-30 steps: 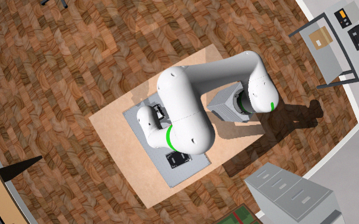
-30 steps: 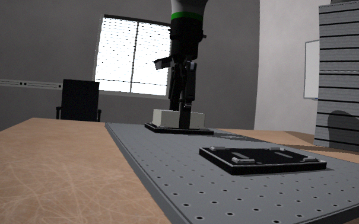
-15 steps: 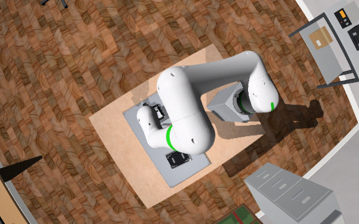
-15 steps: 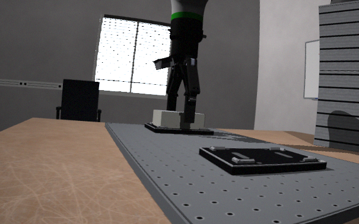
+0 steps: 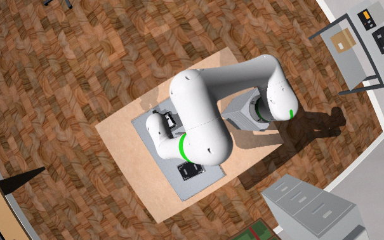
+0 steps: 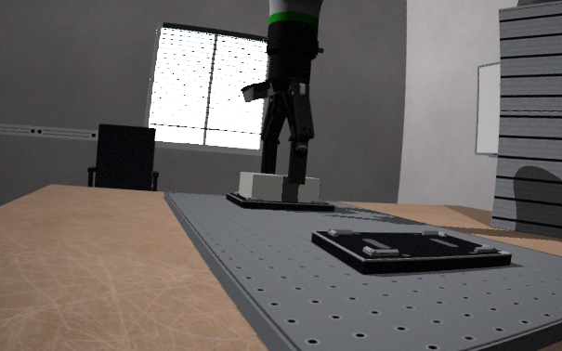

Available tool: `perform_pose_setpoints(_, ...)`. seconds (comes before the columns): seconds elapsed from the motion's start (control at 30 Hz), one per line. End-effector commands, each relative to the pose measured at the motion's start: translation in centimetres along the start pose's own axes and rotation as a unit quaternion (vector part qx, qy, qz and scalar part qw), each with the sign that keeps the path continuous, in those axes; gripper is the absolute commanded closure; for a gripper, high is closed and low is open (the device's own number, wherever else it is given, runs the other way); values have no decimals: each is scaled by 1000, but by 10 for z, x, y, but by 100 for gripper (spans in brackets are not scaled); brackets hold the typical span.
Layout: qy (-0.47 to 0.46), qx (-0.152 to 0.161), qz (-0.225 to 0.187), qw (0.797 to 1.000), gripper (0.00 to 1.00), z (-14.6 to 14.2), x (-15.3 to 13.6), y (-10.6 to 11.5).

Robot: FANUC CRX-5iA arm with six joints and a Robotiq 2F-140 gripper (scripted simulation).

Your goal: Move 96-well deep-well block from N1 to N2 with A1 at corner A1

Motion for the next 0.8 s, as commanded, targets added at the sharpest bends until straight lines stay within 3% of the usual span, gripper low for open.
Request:
perform_pose_setpoints(0.0, 0, 0, 1, 1000, 0, 0, 1, 8)
perform_pose_setpoints(0.77, 0, 0, 1, 1000, 0, 0, 1, 64)
Point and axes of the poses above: the point where the finger pads meet when closed, its own y axis back along the fingers, its own z axis across the jaws, x = y × z, the point moved 1 cm from there along y, back along the fingers, and after that the axes turned 9 degrees about y, right-handed, at the moved point
